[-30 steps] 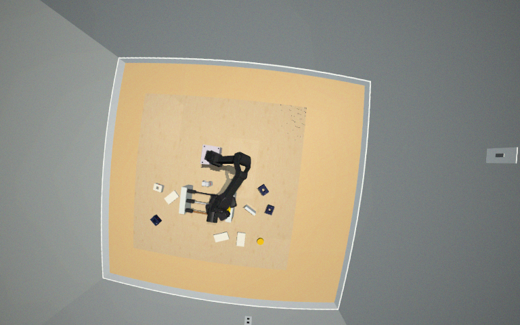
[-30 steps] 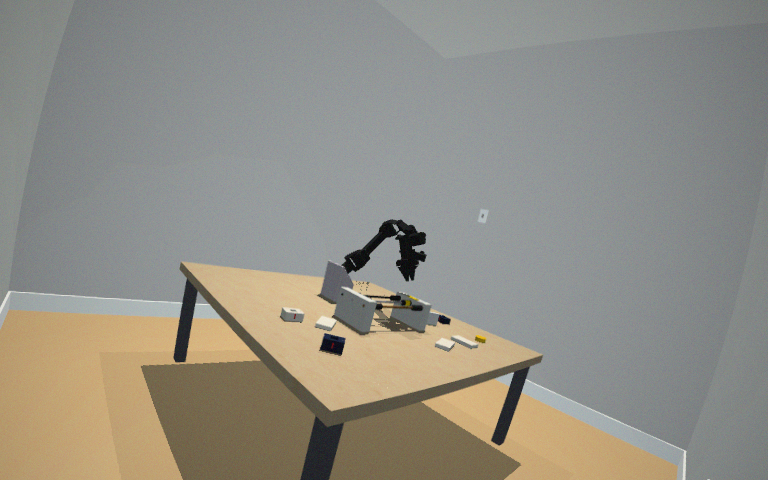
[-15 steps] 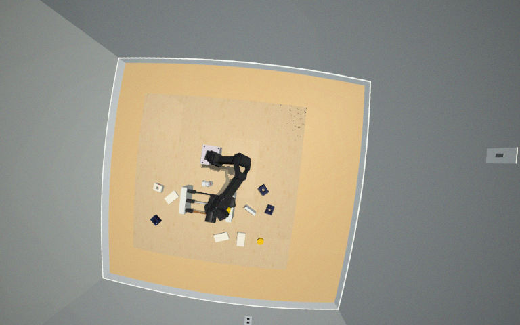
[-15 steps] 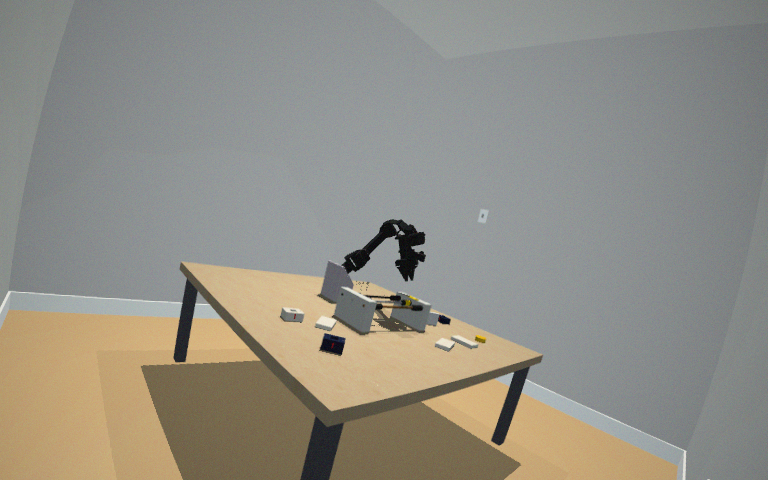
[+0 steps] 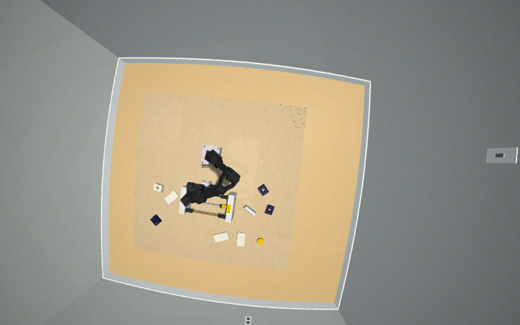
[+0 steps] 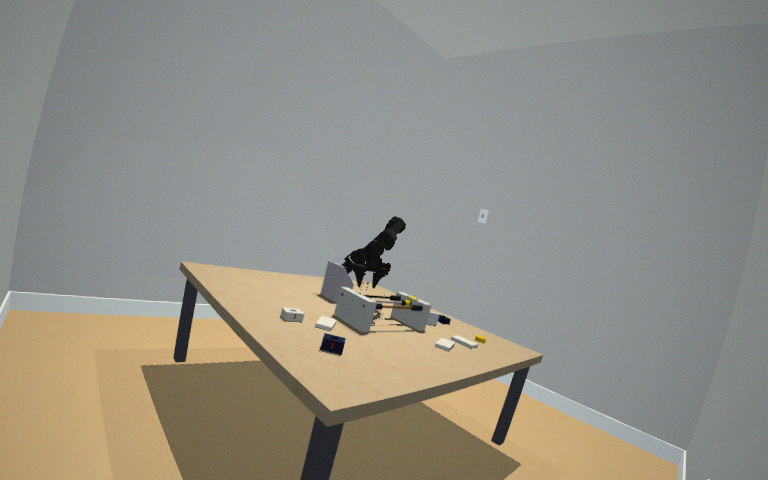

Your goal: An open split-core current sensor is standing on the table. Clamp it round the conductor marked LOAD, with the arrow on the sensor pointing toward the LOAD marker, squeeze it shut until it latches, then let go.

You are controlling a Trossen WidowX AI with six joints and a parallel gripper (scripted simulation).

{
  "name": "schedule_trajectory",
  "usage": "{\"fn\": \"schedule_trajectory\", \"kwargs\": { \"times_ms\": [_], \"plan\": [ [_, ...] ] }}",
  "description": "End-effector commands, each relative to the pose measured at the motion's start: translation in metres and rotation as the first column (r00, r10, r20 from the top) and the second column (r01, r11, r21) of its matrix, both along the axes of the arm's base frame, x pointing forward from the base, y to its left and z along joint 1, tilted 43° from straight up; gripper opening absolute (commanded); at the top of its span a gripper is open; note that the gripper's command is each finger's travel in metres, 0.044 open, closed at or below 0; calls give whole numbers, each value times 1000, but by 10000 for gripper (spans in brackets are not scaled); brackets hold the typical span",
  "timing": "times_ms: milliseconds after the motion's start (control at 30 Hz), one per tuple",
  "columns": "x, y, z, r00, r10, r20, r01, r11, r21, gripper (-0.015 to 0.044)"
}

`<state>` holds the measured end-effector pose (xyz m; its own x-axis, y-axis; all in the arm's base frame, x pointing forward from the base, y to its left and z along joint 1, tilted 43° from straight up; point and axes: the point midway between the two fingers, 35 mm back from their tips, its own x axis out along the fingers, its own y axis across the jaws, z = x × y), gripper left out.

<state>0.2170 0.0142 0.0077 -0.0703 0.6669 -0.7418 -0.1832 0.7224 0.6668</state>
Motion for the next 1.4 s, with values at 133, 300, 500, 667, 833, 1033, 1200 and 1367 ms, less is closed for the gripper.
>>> {"fn": "schedule_trajectory", "kwargs": {
  "times_ms": [133, 300, 500, 667, 833, 1033, 1200, 1367],
  "plan": [
    [-11, -4, -9, 999, 8, -39, -8, 1000, -3, 440],
    [-11, 0, -14, 999, 8, -39, -8, 1000, -3, 440],
    [-11, 7, -22, 999, 7, -39, -8, 1000, -4, 440],
    [-11, 12, -28, 999, 7, -38, -8, 1000, -4, 440],
    [-12, 18, -34, 999, 7, -38, -7, 1000, -4, 440],
    [-14, 25, -41, 999, 7, -38, -8, 1000, -3, 440],
    [-15, 30, -47, 999, 8, -39, -8, 1000, -2, 440],
    [-17, 36, -52, 999, 8, -39, -8, 1000, 0, 440]
  ]
}}
